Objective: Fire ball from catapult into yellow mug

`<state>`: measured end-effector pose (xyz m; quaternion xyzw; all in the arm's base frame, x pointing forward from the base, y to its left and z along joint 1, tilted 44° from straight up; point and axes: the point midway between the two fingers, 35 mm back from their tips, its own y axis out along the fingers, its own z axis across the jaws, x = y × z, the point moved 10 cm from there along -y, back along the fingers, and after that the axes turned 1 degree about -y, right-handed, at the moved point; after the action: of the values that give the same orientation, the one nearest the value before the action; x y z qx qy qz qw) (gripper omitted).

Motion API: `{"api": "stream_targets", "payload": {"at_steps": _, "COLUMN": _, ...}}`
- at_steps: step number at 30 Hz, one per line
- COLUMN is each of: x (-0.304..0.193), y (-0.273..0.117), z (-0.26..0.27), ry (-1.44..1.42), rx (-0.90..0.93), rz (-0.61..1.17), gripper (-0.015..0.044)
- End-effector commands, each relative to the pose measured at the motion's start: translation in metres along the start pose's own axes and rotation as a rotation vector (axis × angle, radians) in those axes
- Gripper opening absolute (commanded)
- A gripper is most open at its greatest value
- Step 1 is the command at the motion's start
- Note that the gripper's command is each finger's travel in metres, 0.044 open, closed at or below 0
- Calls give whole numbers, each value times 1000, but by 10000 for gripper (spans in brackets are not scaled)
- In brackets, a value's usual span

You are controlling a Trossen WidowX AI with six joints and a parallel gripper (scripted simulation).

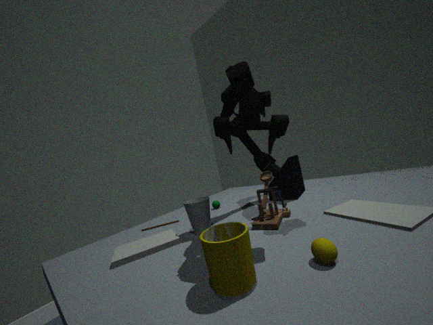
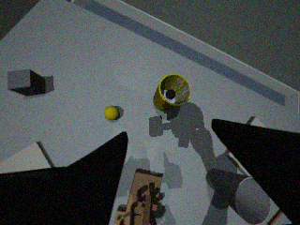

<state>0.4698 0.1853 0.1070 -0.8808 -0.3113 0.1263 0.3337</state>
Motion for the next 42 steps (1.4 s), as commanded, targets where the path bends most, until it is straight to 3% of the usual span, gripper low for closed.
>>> {"api": "stream_targets", "payload": {"at_steps": 1, "x": 5, "y": -2, "z": -23, "ry": 101, "rx": -9, "rz": -43, "gripper": 440}}
{"api": "stream_targets", "payload": {"at_steps": 9, "x": 10, "y": -8, "z": -75, "ry": 290, "rx": -40, "rz": -133, "gripper": 440}}
{"api": "stream_targets", "payload": {"at_steps": 42, "x": 10, "y": -8, "z": -76, "ry": 286, "rx": -43, "rz": -132, "gripper": 440}}
